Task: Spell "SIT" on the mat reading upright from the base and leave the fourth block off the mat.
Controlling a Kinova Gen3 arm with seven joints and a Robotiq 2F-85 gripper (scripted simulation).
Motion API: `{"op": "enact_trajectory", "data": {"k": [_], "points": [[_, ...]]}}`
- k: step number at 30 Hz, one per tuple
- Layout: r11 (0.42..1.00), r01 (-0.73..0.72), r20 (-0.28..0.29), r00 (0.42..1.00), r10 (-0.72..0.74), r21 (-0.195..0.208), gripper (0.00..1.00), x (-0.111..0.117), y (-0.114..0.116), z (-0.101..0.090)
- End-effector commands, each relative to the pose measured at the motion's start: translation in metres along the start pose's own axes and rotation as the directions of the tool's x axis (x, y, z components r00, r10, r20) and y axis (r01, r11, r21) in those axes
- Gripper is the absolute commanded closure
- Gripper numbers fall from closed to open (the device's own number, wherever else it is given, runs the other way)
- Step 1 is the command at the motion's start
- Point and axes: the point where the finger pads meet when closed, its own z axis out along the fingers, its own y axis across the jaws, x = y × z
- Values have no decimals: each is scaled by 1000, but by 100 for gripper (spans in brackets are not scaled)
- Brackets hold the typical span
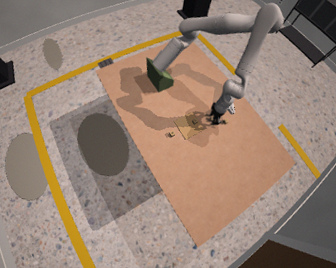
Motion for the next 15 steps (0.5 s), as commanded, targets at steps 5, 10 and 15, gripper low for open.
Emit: {"op": "enact_trajectory", "data": {"k": [5,10,15], "points": [[1000,0,0,1000,0,-2,38,0,1,-1],[1000,0,0,1000,0,-2,59,0,1,-1],[1000,0,0,1000,0,-2,59,0,1,-1]]}}
